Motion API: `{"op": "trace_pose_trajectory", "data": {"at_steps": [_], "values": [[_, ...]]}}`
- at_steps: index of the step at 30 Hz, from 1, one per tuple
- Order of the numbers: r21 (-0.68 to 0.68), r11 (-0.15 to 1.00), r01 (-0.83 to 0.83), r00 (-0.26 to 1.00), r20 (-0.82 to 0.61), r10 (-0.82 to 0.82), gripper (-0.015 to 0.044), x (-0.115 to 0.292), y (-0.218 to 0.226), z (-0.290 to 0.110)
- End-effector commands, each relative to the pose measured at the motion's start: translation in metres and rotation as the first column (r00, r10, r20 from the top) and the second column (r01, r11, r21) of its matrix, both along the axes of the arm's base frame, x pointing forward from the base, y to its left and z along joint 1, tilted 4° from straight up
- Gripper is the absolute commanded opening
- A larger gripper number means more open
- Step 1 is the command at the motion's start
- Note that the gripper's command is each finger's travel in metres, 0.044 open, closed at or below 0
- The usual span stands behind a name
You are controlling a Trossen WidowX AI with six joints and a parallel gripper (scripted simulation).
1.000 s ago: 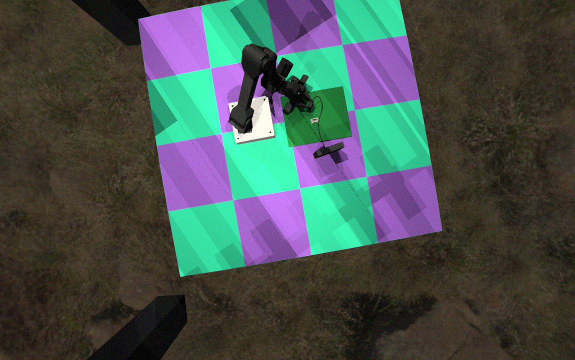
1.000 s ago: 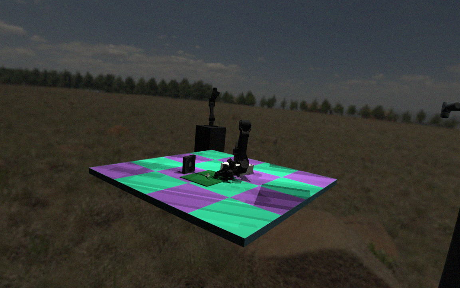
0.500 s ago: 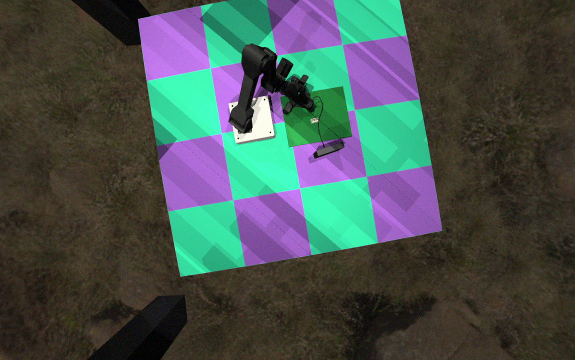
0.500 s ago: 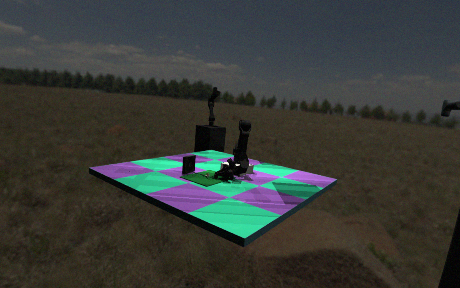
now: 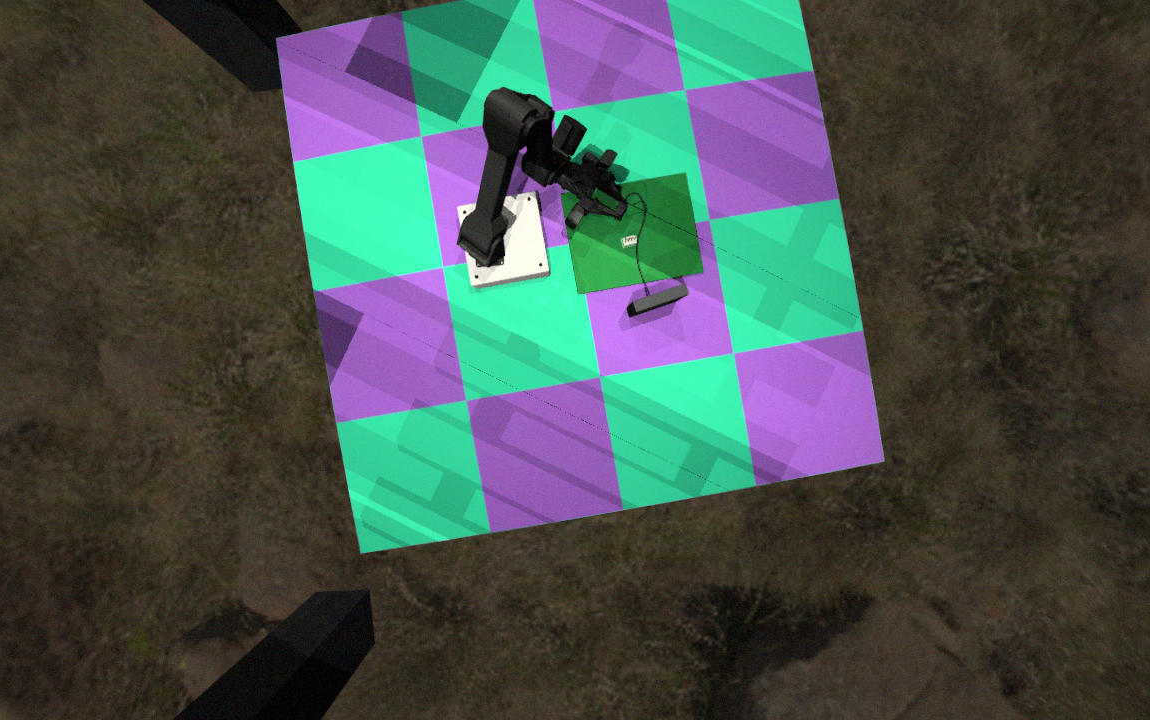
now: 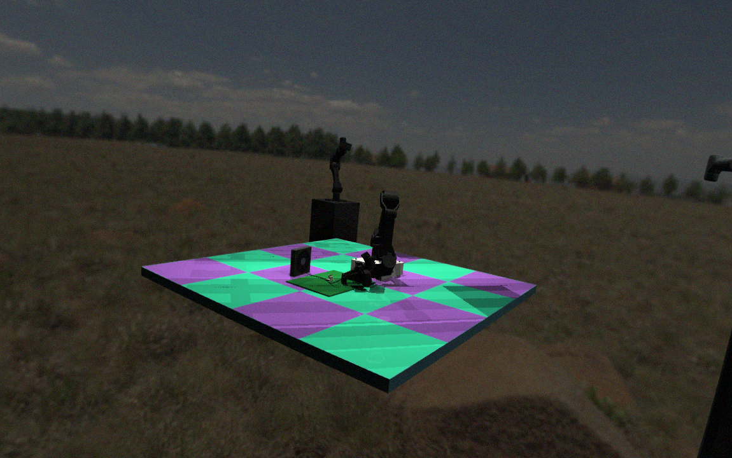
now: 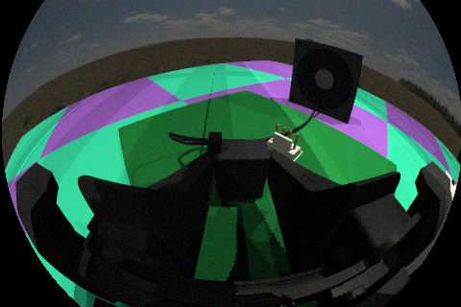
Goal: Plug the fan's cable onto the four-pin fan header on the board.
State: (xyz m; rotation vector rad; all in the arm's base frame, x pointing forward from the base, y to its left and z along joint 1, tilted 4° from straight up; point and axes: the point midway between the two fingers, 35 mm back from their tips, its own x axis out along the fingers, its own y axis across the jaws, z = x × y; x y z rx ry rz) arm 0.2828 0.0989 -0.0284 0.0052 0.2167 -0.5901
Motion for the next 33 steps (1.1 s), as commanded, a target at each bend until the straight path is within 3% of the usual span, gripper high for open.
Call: {"op": "trace_pose_trajectory", "data": {"at_steps": [1,9,17,33], "values": [[-0.001,1.0,0.0,1.0,-0.001,0.0,0.0,-0.0001,-0.0001,0.0001],[-0.001,1.0,0.0,1.0,-0.001,0.0,0.0,-0.0001,-0.0001,0.0001],[0.0,1.0,0.0,1.0,0.0,0.0,0.0205,0.0,0.0,0.0],[0.0,1.0,0.0,1.0,0.0,0.0,0.0205,0.0,0.0,0.0]]}}
